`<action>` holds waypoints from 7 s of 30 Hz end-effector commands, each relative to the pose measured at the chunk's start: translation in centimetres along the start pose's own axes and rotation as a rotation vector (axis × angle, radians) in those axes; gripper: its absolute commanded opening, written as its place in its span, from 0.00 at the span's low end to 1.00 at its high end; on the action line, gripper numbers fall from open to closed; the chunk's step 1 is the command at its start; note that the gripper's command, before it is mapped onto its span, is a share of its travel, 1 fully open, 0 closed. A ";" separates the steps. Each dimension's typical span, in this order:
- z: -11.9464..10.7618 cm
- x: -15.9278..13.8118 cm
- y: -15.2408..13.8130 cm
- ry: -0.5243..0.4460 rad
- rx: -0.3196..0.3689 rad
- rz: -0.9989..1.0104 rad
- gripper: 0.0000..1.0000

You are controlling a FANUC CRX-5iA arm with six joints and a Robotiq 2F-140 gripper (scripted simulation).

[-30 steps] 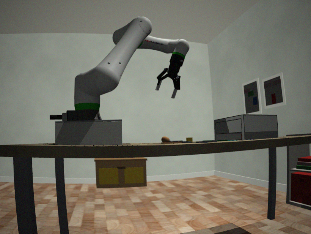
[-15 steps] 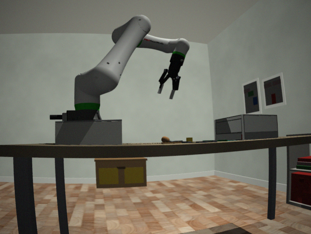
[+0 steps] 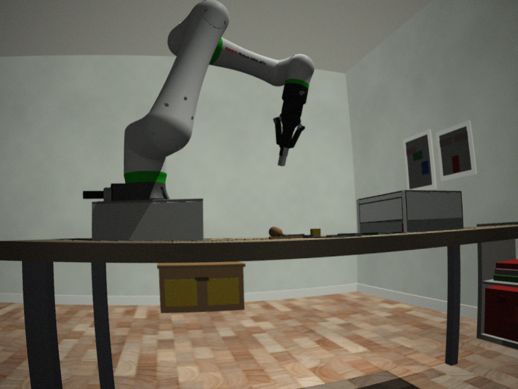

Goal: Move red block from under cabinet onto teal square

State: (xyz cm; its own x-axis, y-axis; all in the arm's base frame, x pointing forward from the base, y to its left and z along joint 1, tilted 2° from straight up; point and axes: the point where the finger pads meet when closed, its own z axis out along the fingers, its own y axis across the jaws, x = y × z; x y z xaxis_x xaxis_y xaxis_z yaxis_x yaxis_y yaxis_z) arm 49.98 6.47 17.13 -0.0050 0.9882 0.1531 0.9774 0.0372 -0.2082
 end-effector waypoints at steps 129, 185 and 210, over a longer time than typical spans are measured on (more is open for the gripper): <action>9.4 -18.3 -11.4 -0.088 -0.216 0.609 0.34; 19.7 -19.7 -9.6 -0.088 -0.216 0.609 0.34; 19.7 -19.7 -9.6 -0.088 -0.216 0.609 0.34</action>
State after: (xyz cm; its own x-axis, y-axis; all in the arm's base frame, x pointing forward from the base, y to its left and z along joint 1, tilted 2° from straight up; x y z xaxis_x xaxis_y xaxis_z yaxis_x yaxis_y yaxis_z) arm 36.52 -10.44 -2.92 0.5550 0.8317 -0.0128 0.8311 -0.5551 -0.0327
